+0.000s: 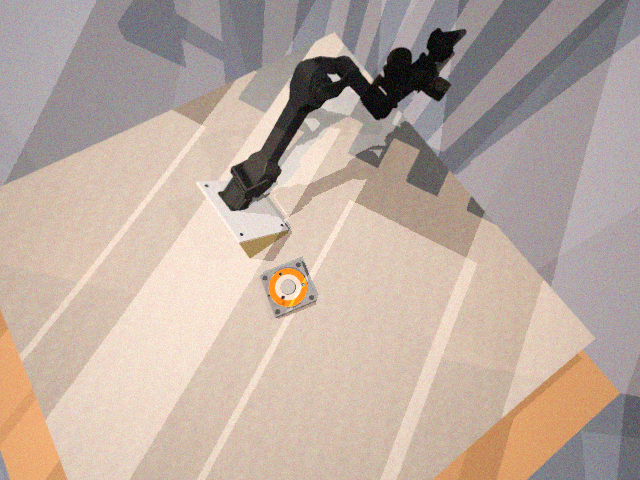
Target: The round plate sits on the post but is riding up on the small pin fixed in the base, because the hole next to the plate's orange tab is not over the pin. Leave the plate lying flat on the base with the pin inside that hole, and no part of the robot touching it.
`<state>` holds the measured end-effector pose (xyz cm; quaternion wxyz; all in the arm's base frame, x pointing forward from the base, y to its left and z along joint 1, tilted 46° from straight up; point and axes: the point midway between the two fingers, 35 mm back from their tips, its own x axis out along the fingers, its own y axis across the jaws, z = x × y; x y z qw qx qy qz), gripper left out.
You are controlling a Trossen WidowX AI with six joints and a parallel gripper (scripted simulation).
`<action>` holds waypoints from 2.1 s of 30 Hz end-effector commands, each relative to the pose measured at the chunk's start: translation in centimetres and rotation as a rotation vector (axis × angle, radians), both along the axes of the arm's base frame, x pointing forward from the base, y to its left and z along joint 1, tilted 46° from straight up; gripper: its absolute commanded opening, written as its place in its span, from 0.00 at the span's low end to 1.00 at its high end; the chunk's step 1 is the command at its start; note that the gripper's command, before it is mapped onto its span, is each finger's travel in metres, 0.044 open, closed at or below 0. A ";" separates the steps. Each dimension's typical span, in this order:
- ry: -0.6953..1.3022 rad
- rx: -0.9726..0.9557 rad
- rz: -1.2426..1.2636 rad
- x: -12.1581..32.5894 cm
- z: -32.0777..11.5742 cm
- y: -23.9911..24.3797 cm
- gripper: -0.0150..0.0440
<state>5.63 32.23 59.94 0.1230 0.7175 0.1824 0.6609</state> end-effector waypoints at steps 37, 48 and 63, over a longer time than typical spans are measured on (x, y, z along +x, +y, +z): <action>-0.248 -1.720 -0.970 41.2 -37.9 -10.6 0.25; -0.230 -2.119 -0.627 40.6 -51.4 -23.6 0.25; -0.051 -1.942 0.000 25.8 -62.1 -37.2 0.25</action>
